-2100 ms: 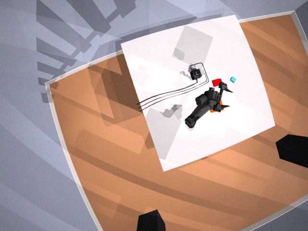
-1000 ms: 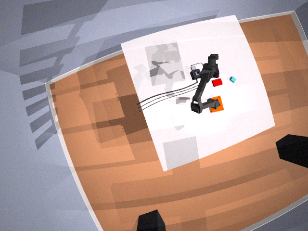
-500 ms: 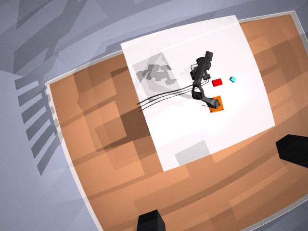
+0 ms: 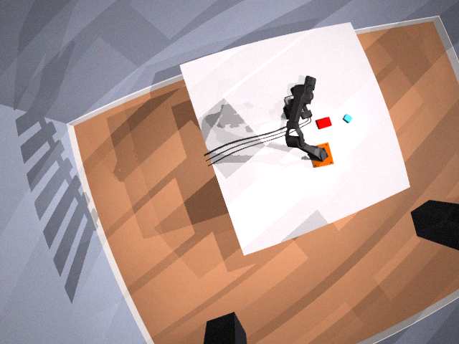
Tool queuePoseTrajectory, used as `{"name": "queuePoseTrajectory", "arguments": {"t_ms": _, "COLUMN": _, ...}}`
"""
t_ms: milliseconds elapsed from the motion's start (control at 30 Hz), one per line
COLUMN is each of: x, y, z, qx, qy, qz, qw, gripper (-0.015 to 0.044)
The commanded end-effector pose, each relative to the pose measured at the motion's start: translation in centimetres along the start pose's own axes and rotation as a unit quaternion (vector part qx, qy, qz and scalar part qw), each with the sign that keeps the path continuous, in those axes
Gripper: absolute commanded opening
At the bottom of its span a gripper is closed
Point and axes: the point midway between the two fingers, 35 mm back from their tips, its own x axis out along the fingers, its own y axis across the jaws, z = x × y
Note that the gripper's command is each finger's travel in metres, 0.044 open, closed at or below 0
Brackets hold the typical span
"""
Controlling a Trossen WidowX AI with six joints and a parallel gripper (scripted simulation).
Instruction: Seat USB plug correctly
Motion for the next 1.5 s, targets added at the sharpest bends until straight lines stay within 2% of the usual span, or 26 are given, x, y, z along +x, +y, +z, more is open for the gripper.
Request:
{"name": "queuePoseTrajectory", "arguments": {"t_ms": 0, "x": 0.4, "y": 0.0, "z": 0.0, "qx": 0.001, "qy": -0.002, "qz": -0.001, "qw": 1.000, "gripper": 0.0440}}
{"name": "queuePoseTrajectory", "arguments": {"t_ms": 767, "x": 2.5, "y": 0.0, "z": 0.1, "qx": 0.001, "qy": -0.002, "qz": -0.001, "qw": 1.000, "gripper": 0.0440}}
{"name": "queuePoseTrajectory", "arguments": {"t_ms": 1300, "x": 2.3, "y": 0.0, "z": 0.1, "qx": 0.000, "qy": -0.001, "qz": 0.000, "qw": 1.000, "gripper": 0.0020}}
{"name": "queuePoseTrajectory", "arguments": {"t_ms": 1333, "x": 2.3, "y": 0.0, "z": 0.1, "qx": 0.000, "qy": -0.001, "qz": 0.000, "qw": 1.000, "gripper": 0.0000}}
{"name": "queuePoseTrajectory", "arguments": {"t_ms": 1467, "x": 2.3, "y": 0.0, "z": 0.1, "qx": 0.000, "qy": -0.001, "qz": 0.000, "qw": 1.000, "gripper": 0.0000}}
